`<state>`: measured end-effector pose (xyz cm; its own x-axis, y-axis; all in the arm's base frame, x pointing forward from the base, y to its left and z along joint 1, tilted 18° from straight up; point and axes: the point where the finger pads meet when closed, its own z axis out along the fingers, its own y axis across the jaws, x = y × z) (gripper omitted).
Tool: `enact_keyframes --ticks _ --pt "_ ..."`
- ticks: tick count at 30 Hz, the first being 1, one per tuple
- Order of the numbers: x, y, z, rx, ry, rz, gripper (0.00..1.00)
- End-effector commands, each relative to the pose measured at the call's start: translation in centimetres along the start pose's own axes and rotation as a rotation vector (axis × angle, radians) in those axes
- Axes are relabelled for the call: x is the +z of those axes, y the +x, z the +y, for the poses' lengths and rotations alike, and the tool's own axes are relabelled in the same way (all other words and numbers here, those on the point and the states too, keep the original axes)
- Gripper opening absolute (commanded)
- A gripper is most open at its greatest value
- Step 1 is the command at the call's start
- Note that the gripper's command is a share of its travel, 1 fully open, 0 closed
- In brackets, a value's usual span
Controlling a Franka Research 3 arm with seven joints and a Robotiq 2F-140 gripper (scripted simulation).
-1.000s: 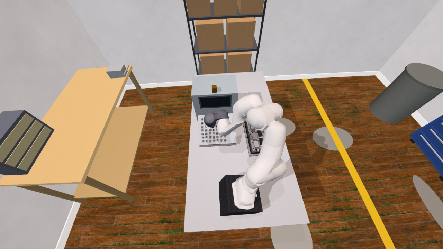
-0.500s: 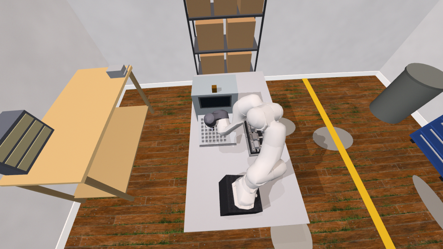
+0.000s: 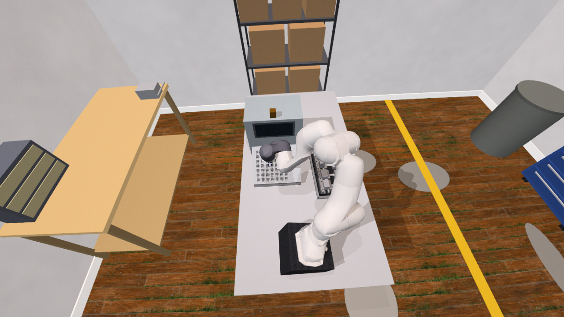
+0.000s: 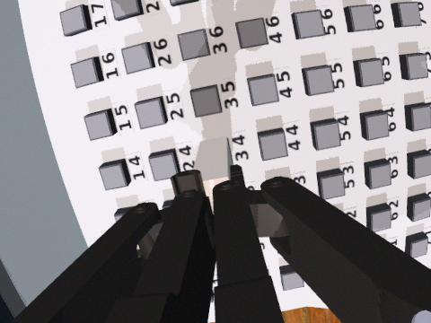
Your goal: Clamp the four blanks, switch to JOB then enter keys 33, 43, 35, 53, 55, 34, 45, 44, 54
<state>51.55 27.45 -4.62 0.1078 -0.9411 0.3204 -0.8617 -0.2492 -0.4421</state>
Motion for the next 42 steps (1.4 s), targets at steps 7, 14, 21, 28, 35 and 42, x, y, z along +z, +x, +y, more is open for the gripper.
enact_keyframes --ticks 7,14,21,28,35,42 --pt "0.5 0.0 0.0 0.004 0.000 -0.002 0.00" --pt "0.9 0.0 0.0 0.004 0.000 -0.002 0.00" --pt "1.2 0.0 0.0 0.004 0.000 -0.002 0.00" --pt "1.3 0.0 0.0 0.004 0.000 -0.002 0.00" --pt "1.4 0.0 0.0 0.004 0.000 -0.002 0.00" --pt "1.4 0.0 0.0 0.004 0.000 -0.002 0.00"
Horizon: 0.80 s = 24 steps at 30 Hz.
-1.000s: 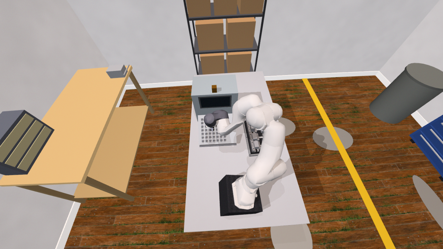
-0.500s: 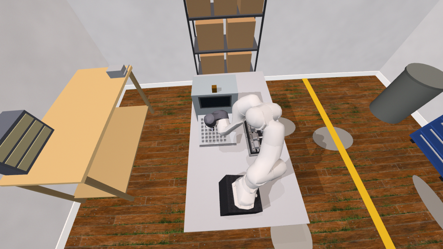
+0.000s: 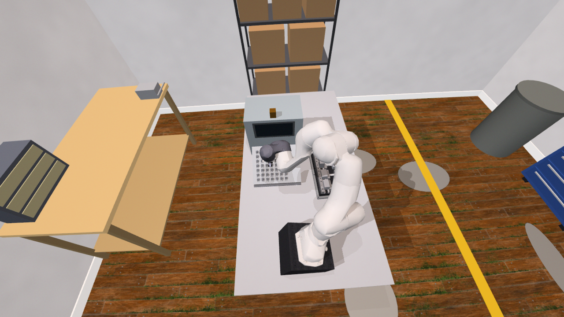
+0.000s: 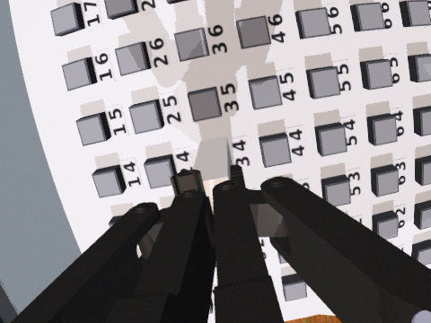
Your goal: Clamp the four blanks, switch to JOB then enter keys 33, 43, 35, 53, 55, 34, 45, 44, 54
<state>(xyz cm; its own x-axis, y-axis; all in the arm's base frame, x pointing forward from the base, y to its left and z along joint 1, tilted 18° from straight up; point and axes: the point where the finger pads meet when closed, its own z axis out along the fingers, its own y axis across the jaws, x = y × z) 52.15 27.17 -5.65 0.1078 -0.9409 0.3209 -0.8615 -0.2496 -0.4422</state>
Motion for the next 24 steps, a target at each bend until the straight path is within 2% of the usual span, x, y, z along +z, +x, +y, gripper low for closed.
enact_keyframes --ticks 1,24 --pt "0.16 0.02 -0.05 0.004 0.000 -0.003 0.00" --pt "-0.22 0.02 -0.05 0.004 0.000 -0.003 0.00"
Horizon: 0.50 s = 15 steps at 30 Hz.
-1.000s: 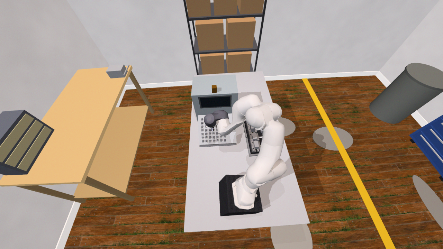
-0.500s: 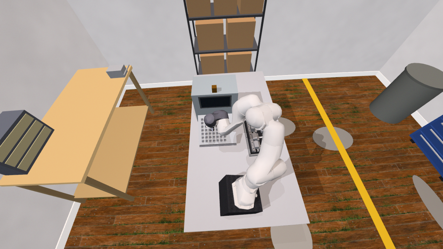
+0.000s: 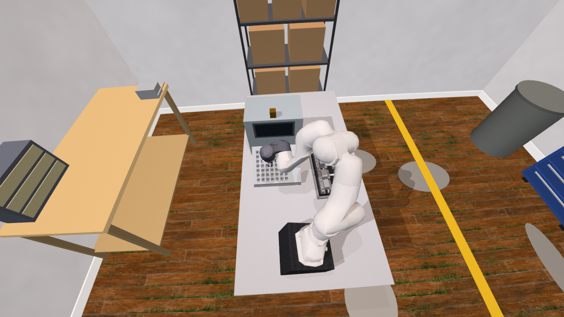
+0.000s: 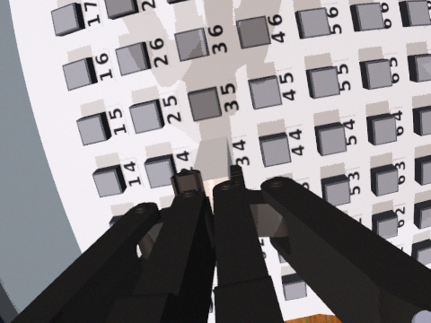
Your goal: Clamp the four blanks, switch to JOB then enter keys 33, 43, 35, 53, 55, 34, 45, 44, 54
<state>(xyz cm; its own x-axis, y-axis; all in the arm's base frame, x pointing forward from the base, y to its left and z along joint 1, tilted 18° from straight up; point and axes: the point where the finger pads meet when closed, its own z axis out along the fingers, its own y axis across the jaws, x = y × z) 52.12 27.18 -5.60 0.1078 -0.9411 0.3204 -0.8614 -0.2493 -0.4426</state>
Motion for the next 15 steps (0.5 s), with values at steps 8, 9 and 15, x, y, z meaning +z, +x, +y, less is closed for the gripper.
enact_keyframes --ticks 8,9,15 --pt "-1.0 0.0 -0.1 0.004 -0.001 -0.002 0.00" --pt "-1.2 0.0 -0.1 0.004 -0.001 -0.002 0.00" --pt "-2.3 0.0 -0.1 0.004 -0.001 -0.002 0.00"
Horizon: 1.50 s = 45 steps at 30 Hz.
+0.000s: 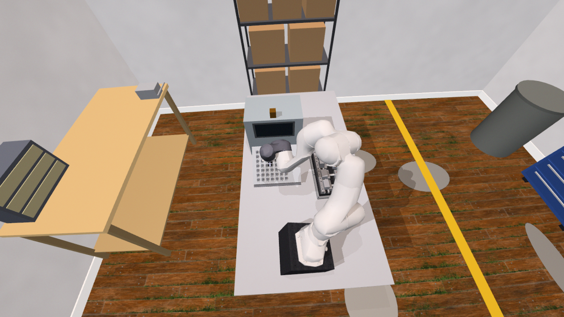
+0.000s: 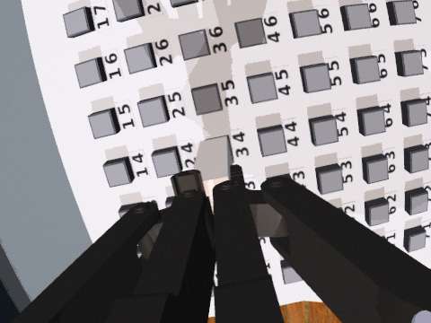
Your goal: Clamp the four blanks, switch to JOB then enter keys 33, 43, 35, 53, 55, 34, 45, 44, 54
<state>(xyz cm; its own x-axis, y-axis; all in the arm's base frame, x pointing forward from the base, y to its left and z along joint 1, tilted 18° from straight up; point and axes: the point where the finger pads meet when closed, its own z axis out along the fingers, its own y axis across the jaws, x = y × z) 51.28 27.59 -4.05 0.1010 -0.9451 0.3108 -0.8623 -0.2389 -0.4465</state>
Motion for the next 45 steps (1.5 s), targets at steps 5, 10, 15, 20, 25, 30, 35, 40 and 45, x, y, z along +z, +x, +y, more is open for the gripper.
enact_keyframes --ticks 5,10,15,20,25,30,35,40,45 --pt "-1.2 0.0 0.0 -0.007 -0.001 0.003 0.00" --pt "-1.5 0.0 0.0 -0.007 -0.001 0.003 0.00" --pt "-1.6 0.0 0.0 -0.007 -0.001 0.003 0.00" --pt "-1.6 0.0 0.4 -0.007 -0.001 0.003 0.00" --pt "-1.6 0.0 2.3 -0.007 -0.001 0.003 0.00" --pt "-1.6 0.0 3.2 -0.007 -0.001 0.003 0.00" --pt "-1.6 0.0 3.4 -0.007 -0.001 0.003 0.00" --pt "-1.3 0.0 3.4 -0.007 -0.001 0.003 0.00" --pt "-0.9 0.0 3.4 -0.007 -0.001 0.003 0.00"
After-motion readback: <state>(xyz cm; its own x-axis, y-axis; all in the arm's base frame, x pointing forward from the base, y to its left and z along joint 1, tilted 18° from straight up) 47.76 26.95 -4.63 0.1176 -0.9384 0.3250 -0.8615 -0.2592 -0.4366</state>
